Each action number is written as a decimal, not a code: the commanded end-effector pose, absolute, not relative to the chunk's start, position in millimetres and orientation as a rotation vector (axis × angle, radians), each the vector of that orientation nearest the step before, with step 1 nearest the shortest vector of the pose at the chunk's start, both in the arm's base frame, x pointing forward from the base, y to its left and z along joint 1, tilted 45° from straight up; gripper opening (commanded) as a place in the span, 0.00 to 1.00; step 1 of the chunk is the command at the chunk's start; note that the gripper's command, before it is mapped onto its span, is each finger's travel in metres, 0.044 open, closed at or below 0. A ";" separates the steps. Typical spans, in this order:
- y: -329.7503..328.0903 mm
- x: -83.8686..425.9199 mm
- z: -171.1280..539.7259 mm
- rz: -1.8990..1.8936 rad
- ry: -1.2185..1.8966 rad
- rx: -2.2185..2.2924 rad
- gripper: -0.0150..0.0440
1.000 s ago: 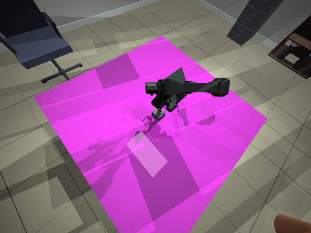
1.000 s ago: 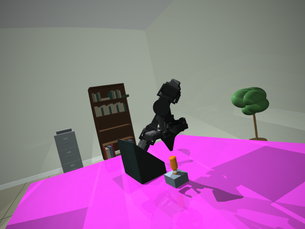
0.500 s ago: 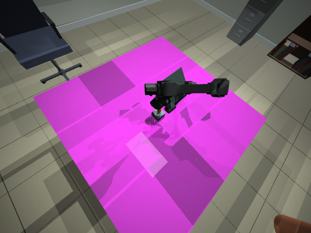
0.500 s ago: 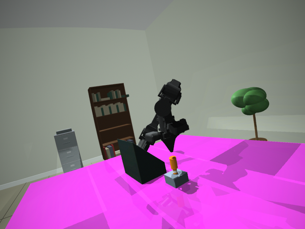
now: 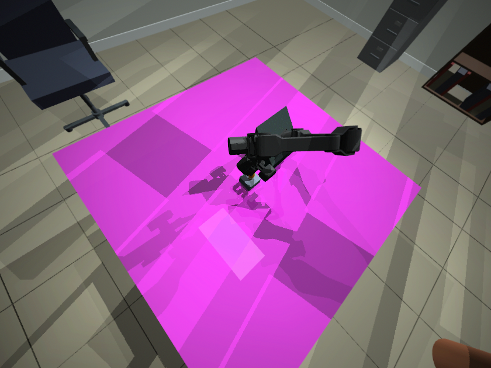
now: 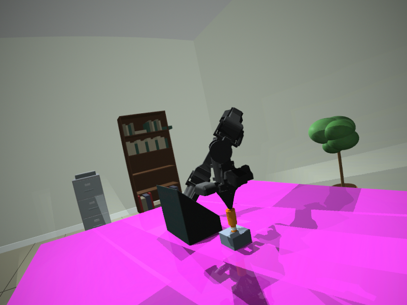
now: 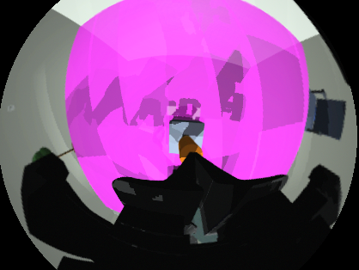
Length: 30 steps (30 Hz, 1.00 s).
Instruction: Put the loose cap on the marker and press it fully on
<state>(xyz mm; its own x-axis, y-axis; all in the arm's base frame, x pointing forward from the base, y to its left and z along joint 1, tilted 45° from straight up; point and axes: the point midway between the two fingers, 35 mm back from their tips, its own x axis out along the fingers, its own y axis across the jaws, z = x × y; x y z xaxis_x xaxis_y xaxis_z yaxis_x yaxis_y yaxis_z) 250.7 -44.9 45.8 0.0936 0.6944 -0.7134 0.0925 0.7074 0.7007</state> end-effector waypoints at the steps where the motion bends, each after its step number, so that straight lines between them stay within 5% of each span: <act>1: -38.0 249.2 40.0 0.507 1.435 0.711 0.25; 20: -39.7 252.3 39.2 0.500 1.424 0.701 0.25; 30: -101.1 244.0 101.0 0.499 1.427 0.699 0.25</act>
<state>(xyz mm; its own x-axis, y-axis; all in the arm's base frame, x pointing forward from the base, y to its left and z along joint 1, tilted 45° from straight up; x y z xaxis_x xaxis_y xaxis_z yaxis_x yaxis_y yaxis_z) 248.3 -86.6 85.6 0.1068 0.6902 -0.7157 0.0995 0.7088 0.6984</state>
